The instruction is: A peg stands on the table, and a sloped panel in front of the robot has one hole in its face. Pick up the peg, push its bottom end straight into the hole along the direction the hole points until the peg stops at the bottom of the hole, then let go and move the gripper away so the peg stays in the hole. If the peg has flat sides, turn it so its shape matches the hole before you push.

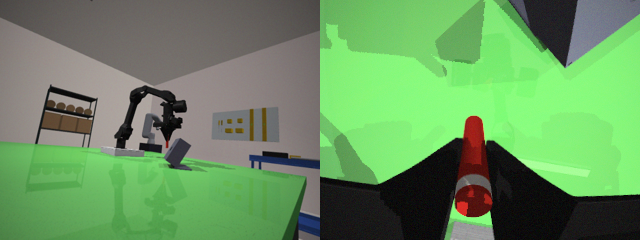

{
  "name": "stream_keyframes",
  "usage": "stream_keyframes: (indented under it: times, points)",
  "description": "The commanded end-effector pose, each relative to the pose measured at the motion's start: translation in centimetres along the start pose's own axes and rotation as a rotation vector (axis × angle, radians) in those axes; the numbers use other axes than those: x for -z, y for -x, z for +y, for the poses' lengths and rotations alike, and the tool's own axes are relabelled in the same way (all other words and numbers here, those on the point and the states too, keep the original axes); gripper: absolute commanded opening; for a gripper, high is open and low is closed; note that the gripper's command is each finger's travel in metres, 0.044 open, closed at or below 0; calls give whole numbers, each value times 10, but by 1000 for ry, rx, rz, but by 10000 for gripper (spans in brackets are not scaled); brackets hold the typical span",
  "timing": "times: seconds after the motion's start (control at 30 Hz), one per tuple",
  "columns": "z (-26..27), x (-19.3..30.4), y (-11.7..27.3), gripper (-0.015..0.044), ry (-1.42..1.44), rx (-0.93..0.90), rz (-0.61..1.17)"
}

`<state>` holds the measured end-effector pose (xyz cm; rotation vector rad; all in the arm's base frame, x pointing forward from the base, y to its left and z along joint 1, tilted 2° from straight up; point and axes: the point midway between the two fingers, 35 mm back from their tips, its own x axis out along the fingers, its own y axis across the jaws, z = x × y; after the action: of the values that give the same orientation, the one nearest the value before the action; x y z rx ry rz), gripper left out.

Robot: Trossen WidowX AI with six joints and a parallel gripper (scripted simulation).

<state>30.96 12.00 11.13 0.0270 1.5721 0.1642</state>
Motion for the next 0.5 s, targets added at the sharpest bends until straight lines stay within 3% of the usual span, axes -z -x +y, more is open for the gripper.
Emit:
stream_keyframes:
  times: [0.0,0.47]
  points:
    - [-3,1,-3,0,-38,-20,10]
    - [-16,-3,-6,0,-160,-90,7]
